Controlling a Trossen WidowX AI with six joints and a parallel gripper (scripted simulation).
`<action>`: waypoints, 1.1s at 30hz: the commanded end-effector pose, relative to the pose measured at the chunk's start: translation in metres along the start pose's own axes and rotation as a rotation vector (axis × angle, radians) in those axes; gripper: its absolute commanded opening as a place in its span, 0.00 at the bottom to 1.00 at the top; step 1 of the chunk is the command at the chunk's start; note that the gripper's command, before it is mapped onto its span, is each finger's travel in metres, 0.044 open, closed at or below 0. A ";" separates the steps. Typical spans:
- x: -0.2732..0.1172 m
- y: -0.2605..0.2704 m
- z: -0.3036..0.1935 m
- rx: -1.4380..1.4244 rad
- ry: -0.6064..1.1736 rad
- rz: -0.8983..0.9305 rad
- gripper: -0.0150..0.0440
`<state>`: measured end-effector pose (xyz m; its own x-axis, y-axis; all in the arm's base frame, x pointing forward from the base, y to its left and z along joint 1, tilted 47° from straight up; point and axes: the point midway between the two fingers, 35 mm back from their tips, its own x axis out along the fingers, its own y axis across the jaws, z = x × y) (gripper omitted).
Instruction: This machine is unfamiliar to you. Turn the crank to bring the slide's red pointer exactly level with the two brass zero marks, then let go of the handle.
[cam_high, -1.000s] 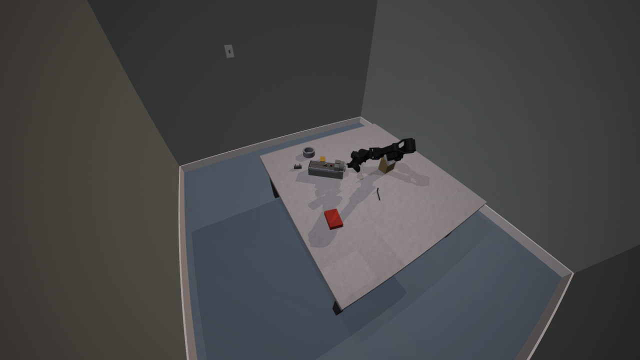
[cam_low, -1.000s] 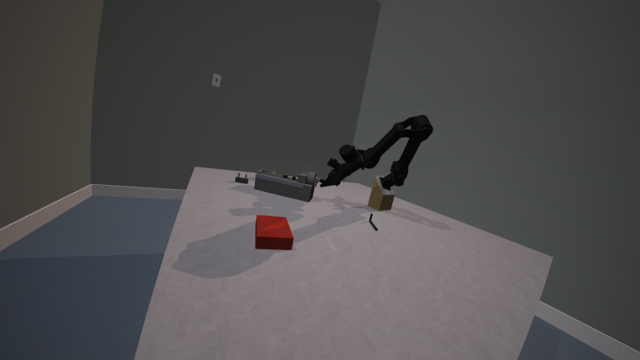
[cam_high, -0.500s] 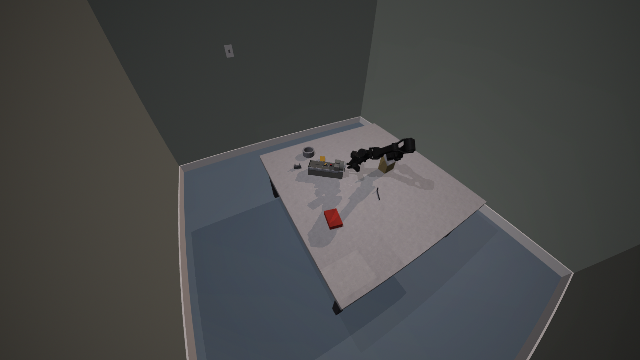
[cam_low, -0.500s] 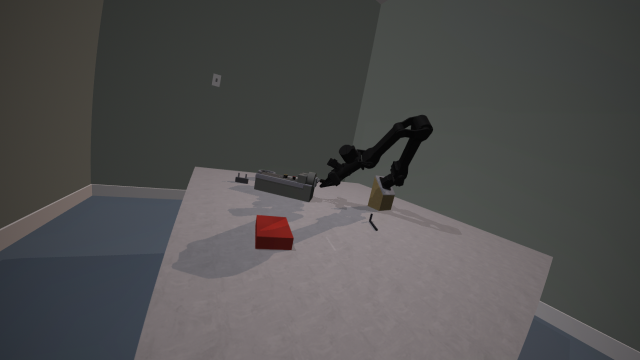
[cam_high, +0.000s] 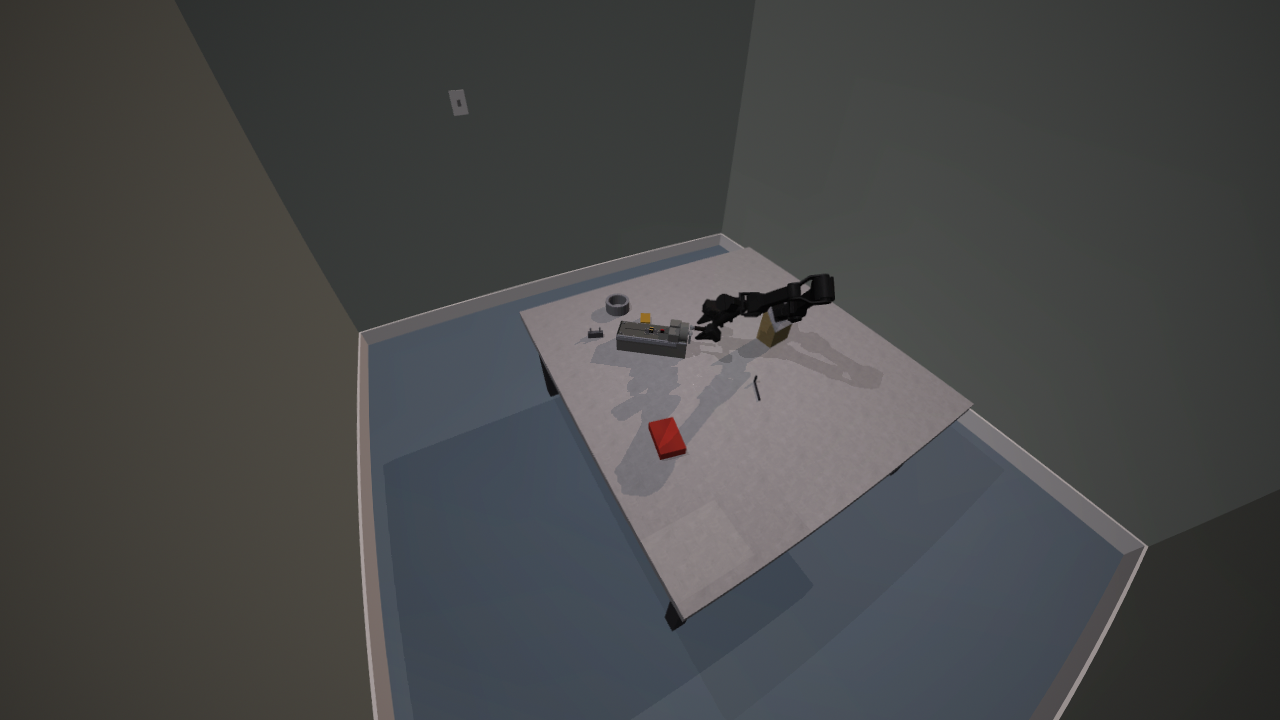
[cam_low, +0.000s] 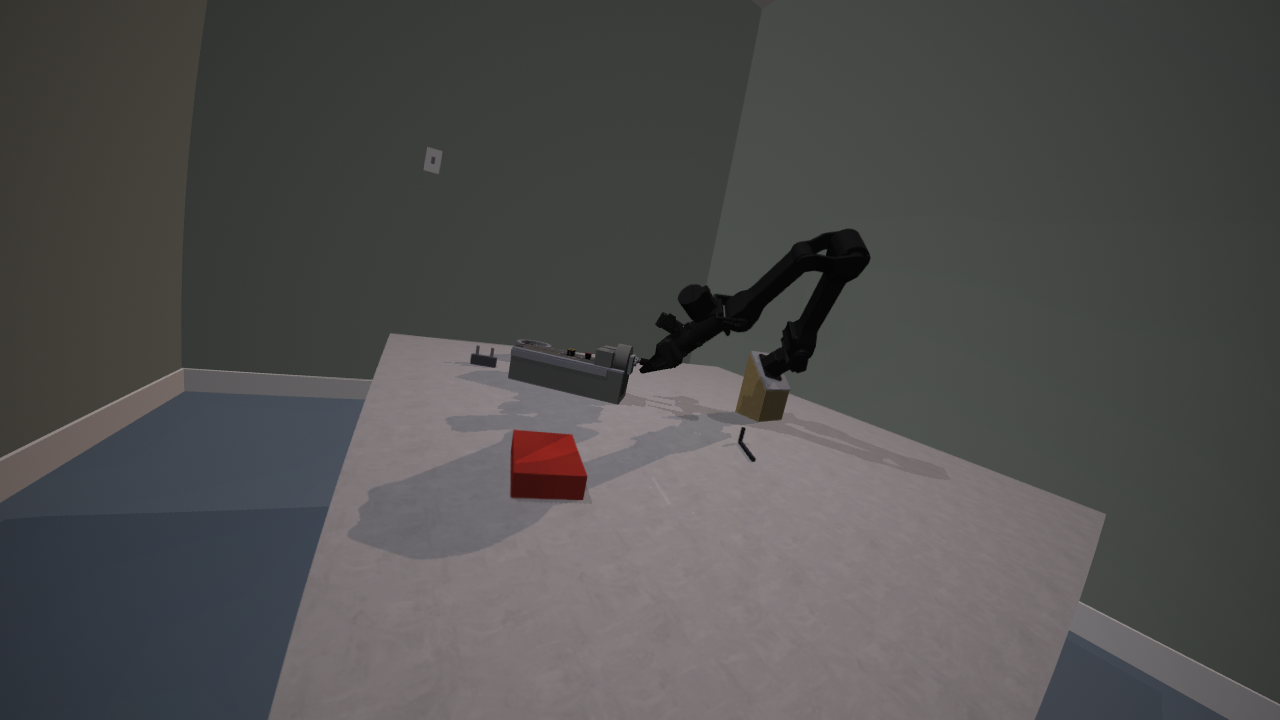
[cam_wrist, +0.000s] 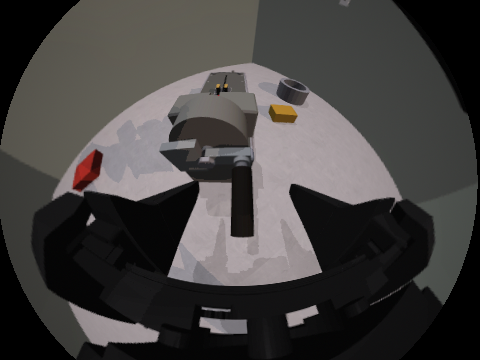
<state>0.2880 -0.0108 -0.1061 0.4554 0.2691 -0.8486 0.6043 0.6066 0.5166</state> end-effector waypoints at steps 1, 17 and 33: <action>-0.010 0.005 0.015 -0.010 -0.013 0.014 1.00; -0.068 0.002 0.075 -0.005 -0.015 0.005 1.00; -0.053 0.013 0.134 -0.072 -0.011 0.090 1.00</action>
<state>0.3457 -0.1126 -0.0361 0.4988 0.3016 -0.8126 0.5415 0.6236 0.5639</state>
